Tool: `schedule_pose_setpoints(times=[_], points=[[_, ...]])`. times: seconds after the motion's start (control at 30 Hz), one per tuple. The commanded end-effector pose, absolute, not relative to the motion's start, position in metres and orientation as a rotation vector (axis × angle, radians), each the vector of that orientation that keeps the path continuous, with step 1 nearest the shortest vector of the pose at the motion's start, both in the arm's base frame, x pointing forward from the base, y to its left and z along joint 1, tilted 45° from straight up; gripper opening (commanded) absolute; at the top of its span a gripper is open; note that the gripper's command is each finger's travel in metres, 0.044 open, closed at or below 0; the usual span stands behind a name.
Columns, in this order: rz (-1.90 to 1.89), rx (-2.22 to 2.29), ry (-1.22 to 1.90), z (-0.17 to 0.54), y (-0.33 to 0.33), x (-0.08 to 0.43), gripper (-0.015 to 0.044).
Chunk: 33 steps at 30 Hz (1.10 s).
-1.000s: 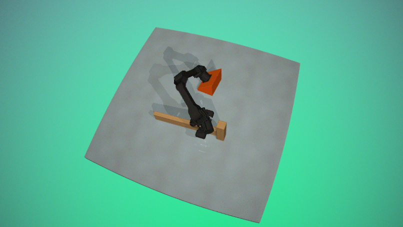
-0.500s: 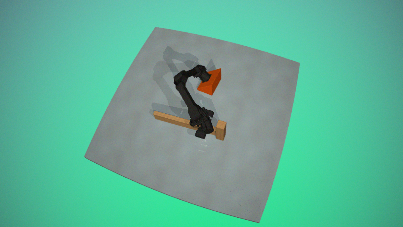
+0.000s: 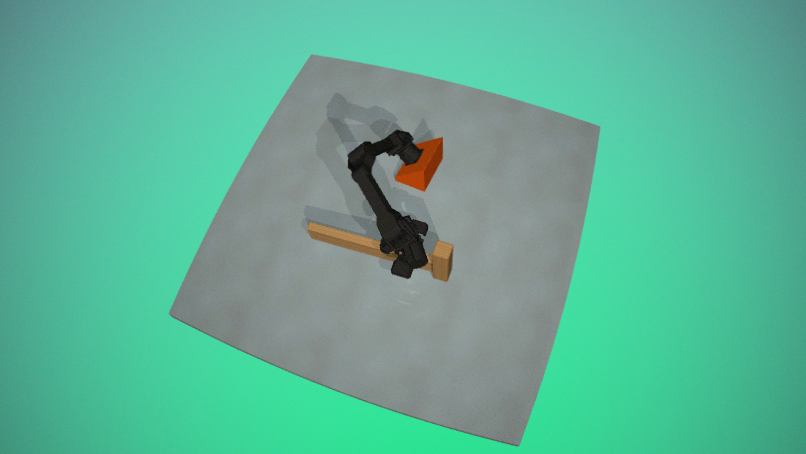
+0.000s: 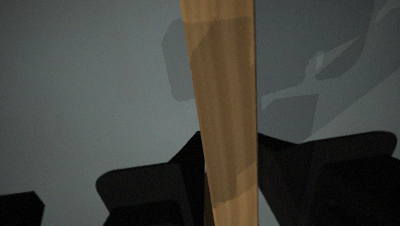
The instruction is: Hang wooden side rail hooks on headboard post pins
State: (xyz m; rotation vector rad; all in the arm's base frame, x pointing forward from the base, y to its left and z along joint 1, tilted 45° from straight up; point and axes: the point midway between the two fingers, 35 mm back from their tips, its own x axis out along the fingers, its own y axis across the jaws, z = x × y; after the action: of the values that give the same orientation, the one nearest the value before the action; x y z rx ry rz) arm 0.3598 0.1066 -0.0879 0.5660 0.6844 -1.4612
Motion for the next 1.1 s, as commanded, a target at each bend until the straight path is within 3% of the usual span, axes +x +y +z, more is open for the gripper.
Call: schedule_pose_setpoints(times=[0.0,1.07], points=[[-1.457,0.571,0.688,-0.0888,0.1082,0.3598,0.0],[-1.457,0.571,0.688,-0.0926,0.1045,0.3597,0.0]])
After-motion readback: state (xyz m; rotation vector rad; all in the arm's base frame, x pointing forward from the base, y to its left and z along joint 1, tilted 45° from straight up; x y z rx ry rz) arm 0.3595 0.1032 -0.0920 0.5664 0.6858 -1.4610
